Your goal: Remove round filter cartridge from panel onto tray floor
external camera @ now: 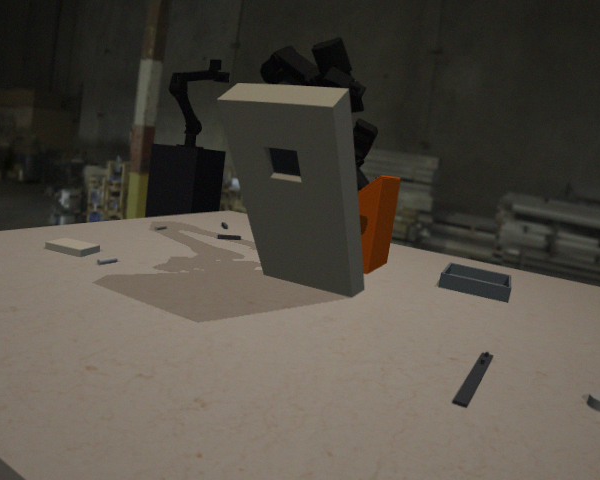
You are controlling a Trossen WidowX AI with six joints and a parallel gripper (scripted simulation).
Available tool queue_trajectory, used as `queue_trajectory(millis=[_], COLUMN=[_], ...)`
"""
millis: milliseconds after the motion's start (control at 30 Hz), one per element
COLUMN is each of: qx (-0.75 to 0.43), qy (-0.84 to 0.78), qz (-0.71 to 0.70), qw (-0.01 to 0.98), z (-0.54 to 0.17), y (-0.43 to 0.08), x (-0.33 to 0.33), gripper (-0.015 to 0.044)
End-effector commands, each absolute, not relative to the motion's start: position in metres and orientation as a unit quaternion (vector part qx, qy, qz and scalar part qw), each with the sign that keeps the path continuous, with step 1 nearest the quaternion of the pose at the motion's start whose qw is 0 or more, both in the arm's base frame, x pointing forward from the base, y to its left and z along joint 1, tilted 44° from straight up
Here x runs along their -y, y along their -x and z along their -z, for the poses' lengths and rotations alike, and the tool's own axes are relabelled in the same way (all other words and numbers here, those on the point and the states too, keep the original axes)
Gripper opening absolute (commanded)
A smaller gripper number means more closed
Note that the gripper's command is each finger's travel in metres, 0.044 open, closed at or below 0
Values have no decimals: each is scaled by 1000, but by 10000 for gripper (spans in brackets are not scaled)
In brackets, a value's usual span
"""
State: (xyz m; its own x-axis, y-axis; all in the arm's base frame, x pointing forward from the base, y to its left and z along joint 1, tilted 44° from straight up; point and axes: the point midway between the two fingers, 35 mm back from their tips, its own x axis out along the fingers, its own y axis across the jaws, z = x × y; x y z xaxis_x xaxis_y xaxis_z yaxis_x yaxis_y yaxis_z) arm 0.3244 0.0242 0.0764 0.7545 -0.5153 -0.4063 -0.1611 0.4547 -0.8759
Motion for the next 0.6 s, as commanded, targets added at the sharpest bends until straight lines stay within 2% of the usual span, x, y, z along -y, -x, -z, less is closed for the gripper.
queue_trajectory(millis=[0,567], qx=[-331,-331], qy=[511,511], qz=[111,111], qw=[786,786], z=[-76,-75], y=[-325,-329], x=[-25,-22], gripper=[94,94])
